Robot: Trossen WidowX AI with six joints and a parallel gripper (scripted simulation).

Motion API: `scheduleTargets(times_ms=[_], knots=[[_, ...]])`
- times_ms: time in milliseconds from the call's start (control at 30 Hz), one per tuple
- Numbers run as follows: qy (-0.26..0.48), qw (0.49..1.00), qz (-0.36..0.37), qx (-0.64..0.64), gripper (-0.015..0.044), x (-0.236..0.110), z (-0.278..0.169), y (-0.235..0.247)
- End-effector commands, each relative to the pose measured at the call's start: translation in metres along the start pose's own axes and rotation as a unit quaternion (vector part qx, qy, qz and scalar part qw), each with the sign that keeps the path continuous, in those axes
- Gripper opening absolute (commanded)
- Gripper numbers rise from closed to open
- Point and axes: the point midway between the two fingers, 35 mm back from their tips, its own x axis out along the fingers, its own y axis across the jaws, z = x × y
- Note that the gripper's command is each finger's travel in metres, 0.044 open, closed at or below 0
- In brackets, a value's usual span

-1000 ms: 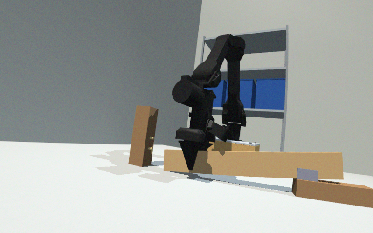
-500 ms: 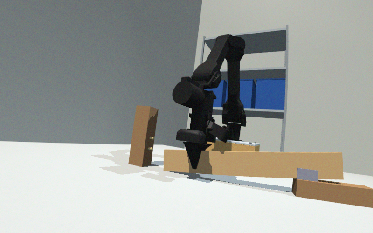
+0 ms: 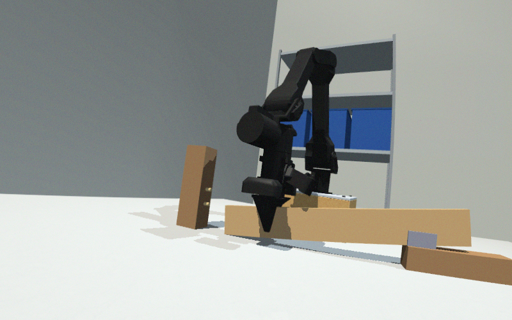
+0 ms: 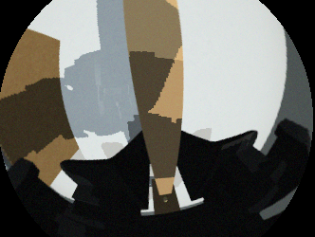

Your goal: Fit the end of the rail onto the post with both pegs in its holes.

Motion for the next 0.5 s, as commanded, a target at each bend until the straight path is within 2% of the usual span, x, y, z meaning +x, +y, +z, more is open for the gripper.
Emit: scheduleTargets(times_ms=[0,467], knots=[[0.001,1.0,0.0,0.001,0.0,-0.0006,0.0,0.0001],[0.001,1.0,0.0,0.001,0.0,-0.0077,0.0001,-0.0004]])
